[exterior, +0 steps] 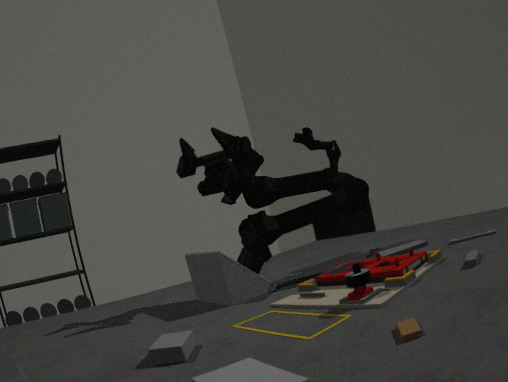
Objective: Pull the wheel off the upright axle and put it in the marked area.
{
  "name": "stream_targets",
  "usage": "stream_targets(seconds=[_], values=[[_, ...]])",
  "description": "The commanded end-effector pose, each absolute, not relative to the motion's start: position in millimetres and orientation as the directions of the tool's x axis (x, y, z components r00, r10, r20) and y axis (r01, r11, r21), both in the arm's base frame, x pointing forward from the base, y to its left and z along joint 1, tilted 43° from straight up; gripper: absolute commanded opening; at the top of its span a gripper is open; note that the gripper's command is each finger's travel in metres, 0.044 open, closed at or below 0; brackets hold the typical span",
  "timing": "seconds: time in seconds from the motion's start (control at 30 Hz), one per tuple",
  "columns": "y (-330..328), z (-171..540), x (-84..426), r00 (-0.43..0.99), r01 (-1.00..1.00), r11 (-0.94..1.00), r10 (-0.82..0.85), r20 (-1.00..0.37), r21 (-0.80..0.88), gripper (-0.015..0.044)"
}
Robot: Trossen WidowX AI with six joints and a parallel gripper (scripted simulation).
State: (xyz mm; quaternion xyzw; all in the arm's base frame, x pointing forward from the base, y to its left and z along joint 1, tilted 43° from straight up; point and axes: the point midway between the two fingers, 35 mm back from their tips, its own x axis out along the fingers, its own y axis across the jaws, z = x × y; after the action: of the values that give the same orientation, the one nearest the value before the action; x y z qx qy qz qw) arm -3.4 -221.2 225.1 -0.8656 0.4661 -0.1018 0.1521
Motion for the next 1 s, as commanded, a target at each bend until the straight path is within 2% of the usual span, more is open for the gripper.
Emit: stream_targets(seconds=[0.0, 0.1, 0.2, 0.37, 0.53, 0.67, 0.8, 0.87, 0.97], values=[[-221.6, 225.2, -3.1, 0.546, -0.773, -0.519, -0.837, 0.034, -0.365, 0.0374], [-227.5, 226.4, 1.1, 0.566, -0.725, -0.513, -0.824, 0.026, -0.46, 0.03], [-239.2, 227.4, 11.0, 0.605, -0.615, -0.472, -0.796, 0.006, -0.632, 0.03], [-254.2, 227.8, 25.8, 0.658, -0.455, -0.365, -0.752, -0.03, -0.812, 0.03], [-276.3, 224.0, 58.1, 0.745, -0.217, -0.091, -0.659, -0.105, -0.972, 0.03], [-286.5, 218.4, 76.9, 0.777, -0.116, 0.11, -0.609, -0.159, -0.987, 0.03], [-296.2, 207.5, 95.5, 0.787, -0.028, 0.365, -0.565, -0.246, -0.931, 0.03], [-299.3, 203.3, 108.6, 0.806, 0.015, 0.494, -0.52, -0.281, -0.87, 0.03], [-302.3, 193.7, 137.9, 0.839, 0.074, 0.729, -0.414, -0.353, -0.68, 0.03]])
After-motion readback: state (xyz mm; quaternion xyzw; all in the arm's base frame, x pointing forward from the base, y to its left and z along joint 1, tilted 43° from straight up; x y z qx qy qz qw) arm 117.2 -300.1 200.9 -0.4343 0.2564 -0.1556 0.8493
